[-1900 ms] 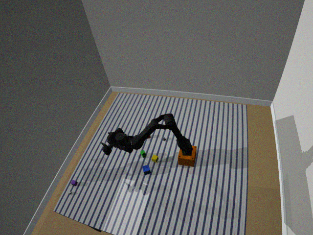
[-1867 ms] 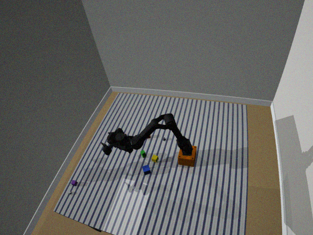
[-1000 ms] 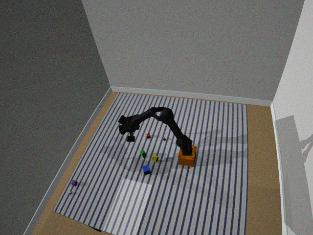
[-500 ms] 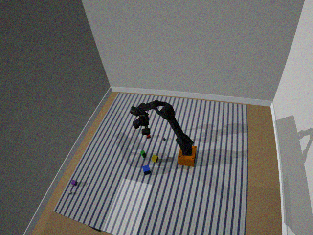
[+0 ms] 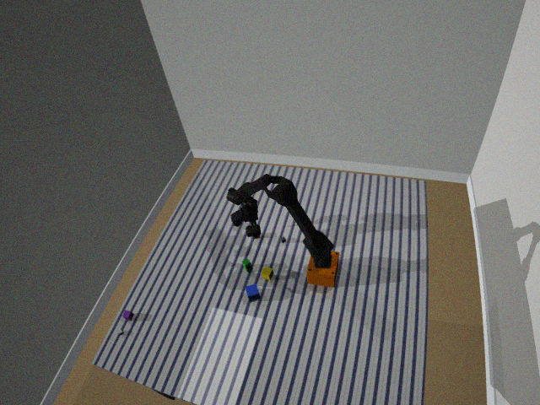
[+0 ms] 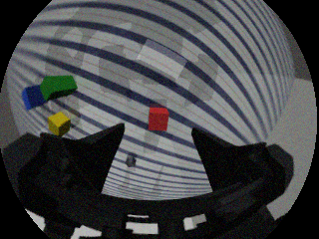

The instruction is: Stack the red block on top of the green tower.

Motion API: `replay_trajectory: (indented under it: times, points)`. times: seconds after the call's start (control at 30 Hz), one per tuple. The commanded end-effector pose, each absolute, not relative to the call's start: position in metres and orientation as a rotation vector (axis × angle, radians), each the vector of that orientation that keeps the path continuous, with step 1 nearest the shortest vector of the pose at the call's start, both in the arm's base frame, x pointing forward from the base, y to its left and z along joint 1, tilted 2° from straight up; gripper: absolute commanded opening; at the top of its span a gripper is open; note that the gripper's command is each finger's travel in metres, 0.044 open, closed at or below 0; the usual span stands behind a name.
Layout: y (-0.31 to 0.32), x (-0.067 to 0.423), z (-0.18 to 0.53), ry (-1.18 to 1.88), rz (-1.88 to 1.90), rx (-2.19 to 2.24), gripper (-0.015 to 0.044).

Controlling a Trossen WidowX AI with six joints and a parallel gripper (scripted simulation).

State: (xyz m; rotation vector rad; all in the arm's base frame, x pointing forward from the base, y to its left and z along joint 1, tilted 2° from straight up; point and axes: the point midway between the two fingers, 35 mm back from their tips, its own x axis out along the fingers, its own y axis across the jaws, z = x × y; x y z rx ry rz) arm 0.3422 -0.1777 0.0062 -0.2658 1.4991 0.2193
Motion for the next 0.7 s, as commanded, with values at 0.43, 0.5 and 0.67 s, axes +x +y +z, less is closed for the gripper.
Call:
replay_trajectory:
  times: [0.43, 0.5, 0.67]
  points:
    - [-0.177, 0.343, -0.016, 1.496, 0.225, -0.268, 0.0440]
    - [-0.177, 0.343, -0.020, 1.496, 0.225, -0.268, 0.0440]
    - [-0.177, 0.343, -0.028, 1.496, 0.225, -0.268, 0.0440]
